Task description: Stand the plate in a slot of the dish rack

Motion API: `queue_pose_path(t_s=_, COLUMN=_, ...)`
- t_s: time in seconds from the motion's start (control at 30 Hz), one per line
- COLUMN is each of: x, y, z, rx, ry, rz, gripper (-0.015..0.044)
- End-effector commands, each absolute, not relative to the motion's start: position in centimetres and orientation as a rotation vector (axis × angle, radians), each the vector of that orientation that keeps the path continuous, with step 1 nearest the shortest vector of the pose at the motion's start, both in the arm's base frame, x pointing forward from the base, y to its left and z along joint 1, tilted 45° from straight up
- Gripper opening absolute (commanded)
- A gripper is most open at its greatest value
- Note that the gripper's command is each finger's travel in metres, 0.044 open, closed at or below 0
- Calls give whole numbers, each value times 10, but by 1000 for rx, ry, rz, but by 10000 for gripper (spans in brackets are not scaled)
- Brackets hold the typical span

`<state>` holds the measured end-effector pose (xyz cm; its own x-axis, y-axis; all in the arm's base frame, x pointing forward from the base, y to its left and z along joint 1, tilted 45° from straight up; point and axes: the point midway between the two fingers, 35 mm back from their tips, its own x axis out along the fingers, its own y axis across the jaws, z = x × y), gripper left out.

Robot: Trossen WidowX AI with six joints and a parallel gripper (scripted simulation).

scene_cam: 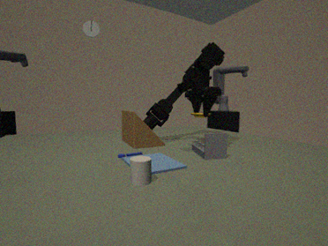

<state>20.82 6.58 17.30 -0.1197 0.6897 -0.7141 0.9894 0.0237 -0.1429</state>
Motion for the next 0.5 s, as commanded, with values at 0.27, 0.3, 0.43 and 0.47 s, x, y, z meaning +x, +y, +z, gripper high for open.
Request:
queue_pose_path(t_s=0.27, x=194, y=73, z=175, rx=1749, ry=1843, rz=-990, gripper=0)
queue_pose_path(t_s=0.3, x=192, y=74, z=173, rx=1723, ry=1838, rz=-992, gripper=0)
queue_pose_path(t_s=0.43, x=185, y=76, z=161, rx=1601, ry=1807, rz=-998, gripper=0)
queue_pose_path(t_s=0.47, x=183, y=76, z=159, rx=1572, ry=1799, rz=-998, gripper=0)
